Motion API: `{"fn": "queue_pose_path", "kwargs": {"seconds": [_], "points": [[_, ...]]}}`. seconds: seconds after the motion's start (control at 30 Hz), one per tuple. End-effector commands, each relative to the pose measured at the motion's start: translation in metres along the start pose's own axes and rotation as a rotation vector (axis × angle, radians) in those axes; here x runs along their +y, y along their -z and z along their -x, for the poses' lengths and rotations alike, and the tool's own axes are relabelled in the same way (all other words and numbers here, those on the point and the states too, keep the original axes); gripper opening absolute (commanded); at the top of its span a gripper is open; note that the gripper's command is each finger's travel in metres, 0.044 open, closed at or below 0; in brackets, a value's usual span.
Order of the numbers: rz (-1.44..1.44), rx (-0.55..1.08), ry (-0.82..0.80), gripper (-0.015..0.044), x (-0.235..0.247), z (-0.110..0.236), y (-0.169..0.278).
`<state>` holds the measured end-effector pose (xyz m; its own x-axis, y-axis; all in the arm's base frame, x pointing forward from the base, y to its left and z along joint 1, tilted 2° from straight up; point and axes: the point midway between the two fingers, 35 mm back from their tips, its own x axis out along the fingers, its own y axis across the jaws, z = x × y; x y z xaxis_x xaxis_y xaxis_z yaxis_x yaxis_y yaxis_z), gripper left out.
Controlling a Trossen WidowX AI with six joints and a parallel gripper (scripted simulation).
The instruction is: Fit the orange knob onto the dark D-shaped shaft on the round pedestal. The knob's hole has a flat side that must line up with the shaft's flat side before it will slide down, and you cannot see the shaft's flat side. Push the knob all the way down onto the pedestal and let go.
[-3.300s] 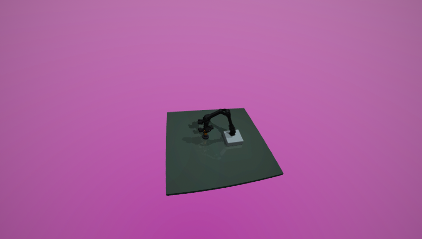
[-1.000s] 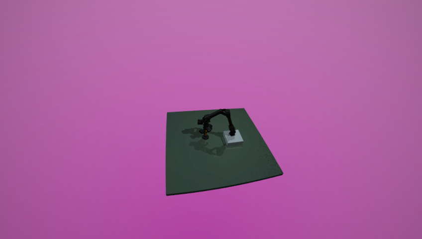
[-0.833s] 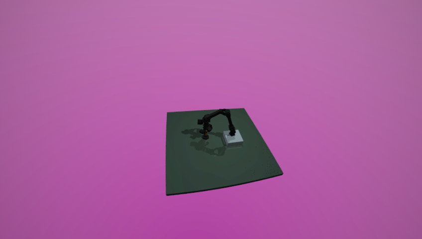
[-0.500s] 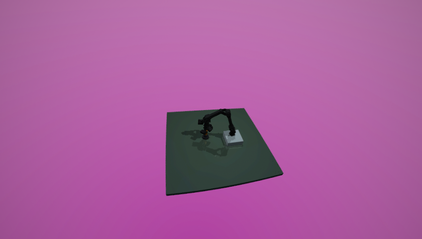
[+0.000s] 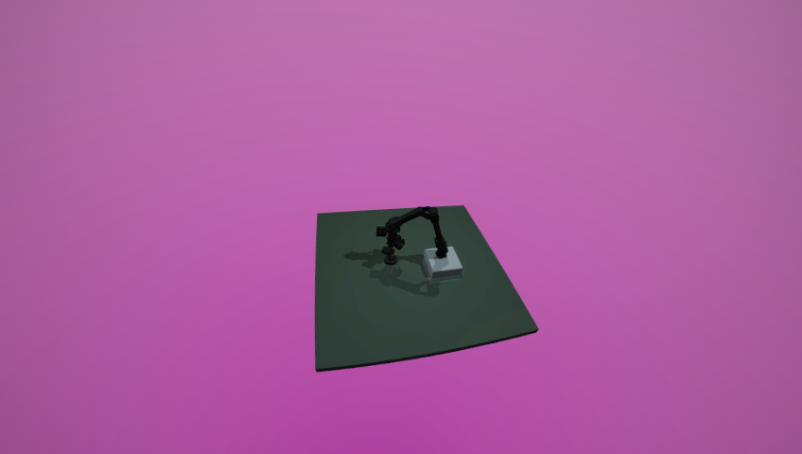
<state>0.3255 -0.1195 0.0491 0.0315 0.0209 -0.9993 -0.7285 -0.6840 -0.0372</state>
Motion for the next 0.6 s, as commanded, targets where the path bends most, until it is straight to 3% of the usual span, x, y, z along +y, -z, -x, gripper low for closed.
{"fn": "queue_pose_path", "kwargs": {"seconds": [0.0,0.57], "points": [[0.103,0.01,0.001,0.0,-0.0014,0.0034,0.0037],[0.114,0.01,0.001,0.0,-0.0032,0.0,0.0067]]}}
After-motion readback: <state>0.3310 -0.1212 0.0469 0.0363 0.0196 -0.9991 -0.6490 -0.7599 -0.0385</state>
